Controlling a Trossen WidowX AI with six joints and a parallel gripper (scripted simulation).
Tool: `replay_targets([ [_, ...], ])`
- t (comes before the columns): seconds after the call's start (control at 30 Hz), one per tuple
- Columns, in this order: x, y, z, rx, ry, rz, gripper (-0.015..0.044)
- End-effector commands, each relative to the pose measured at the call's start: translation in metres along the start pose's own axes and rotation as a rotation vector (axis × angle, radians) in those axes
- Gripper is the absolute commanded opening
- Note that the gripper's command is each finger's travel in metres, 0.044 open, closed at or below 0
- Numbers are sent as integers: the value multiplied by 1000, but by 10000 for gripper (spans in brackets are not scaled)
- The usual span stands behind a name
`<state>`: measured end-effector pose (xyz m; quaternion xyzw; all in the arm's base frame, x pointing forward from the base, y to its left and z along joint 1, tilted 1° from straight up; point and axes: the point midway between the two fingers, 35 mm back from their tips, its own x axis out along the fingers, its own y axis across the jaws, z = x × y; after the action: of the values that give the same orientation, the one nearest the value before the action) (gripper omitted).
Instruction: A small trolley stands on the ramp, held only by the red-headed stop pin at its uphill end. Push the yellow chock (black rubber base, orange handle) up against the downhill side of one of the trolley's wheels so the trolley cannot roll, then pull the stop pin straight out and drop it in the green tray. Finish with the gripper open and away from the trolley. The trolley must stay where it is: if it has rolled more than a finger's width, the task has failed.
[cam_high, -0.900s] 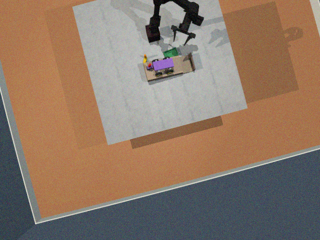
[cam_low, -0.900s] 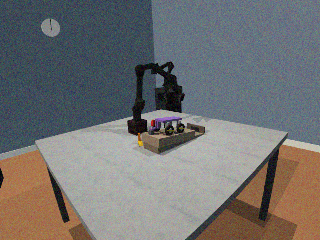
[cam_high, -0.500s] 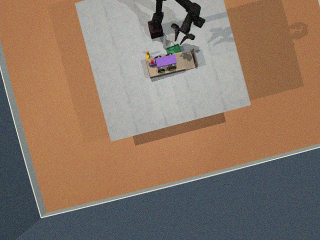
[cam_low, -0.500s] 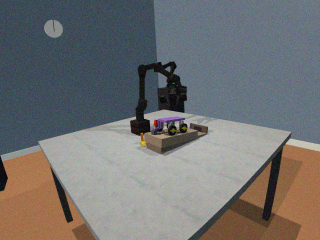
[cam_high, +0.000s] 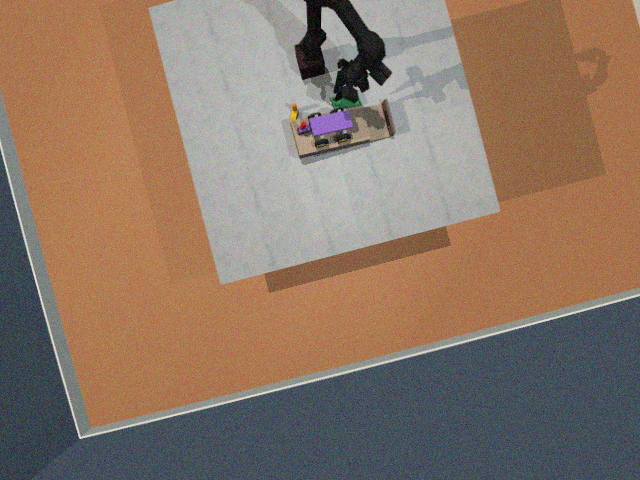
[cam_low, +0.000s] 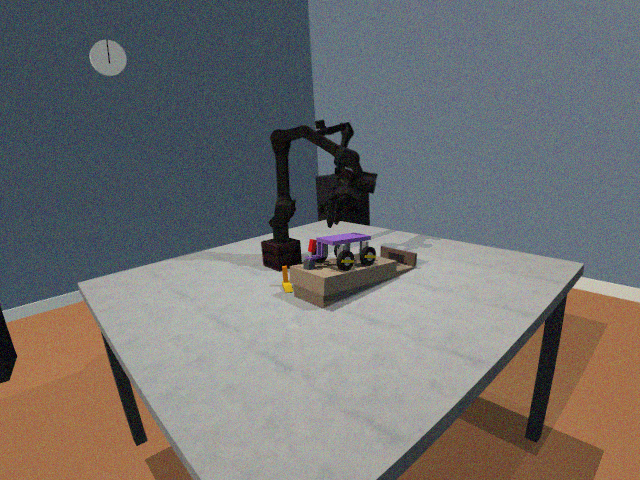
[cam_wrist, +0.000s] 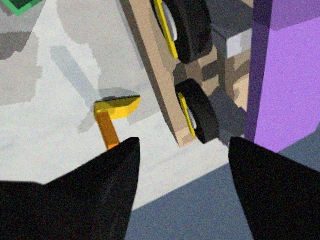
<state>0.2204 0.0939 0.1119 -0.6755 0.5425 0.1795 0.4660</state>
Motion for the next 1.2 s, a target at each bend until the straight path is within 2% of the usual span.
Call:
replay_targets([
  [0.0, 15, -1, -12, 258, 4, 92, 190],
  [0.57, 69, 4, -58, 1284, 147, 418, 190],
  [1.17, 110, 18, -107, 2368, 466, 686, 190],
])
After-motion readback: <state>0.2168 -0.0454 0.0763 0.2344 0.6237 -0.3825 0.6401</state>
